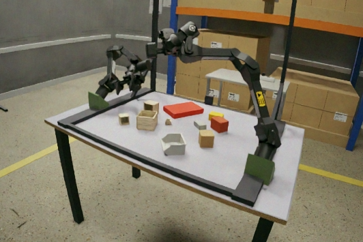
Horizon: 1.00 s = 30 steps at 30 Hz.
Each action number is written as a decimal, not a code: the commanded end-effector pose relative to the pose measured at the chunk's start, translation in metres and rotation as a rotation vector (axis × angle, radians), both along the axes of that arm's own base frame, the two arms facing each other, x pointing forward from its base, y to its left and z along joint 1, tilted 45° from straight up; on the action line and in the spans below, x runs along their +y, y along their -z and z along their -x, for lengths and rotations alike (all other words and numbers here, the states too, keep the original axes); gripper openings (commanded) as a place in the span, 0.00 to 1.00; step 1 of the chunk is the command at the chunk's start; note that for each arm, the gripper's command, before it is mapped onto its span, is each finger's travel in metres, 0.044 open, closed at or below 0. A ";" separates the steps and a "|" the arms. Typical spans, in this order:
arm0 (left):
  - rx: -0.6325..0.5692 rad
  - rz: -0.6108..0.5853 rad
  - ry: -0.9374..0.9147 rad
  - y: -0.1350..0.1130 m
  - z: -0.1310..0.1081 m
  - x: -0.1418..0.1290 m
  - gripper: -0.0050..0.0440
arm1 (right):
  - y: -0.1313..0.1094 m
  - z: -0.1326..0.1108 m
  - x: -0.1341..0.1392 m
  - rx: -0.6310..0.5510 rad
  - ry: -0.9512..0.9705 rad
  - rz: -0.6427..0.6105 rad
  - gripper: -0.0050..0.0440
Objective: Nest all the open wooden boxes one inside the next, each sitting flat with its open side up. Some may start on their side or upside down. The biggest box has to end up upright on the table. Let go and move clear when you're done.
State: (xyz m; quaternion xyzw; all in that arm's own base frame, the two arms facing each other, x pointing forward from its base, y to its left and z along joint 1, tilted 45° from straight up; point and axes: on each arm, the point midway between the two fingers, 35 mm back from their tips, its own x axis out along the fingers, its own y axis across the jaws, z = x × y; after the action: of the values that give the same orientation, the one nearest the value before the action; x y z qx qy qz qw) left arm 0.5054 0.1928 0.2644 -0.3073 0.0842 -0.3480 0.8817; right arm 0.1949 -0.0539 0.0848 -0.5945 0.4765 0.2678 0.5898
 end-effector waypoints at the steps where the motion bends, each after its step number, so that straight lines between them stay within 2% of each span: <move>1: -0.018 -0.013 -0.002 -0.010 0.002 0.000 0.92 | -0.003 -0.001 0.000 -0.008 0.001 0.001 0.92; 5: -0.005 -0.008 -0.029 -0.006 0.001 0.003 0.92 | -0.009 -0.009 0.004 -0.047 0.032 -0.034 0.92; 9: 0.028 -0.025 -0.118 0.012 -0.004 0.015 0.92 | -0.023 -0.025 0.019 -0.154 0.166 -0.170 0.92; 17: 0.115 -0.045 -0.197 0.039 -0.005 0.025 0.92 | -0.040 -0.041 0.037 -0.251 0.300 -0.329 0.92; 19: 0.115 -0.045 -0.197 0.039 -0.005 0.025 0.92 | -0.040 -0.041 0.037 -0.251 0.300 -0.329 0.92; 20: 0.161 -0.029 -0.203 0.047 -0.005 0.024 0.92 | -0.043 -0.042 0.039 -0.266 0.319 -0.348 0.92; 21: 0.161 -0.060 -0.226 0.054 -0.003 0.027 0.92 | -0.048 -0.047 0.045 -0.287 0.358 -0.404 0.92; 30: 0.317 -0.112 -0.277 0.095 0.009 0.030 0.92 | -0.069 -0.061 0.069 -0.359 0.510 -0.620 0.92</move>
State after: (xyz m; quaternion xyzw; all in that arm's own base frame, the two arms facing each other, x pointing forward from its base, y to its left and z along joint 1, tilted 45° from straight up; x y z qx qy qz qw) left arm 0.5038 0.2194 0.1667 -0.3314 0.1803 -0.1830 0.9078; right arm 0.2490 0.0065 0.1436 -0.3258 0.4076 0.1461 0.8405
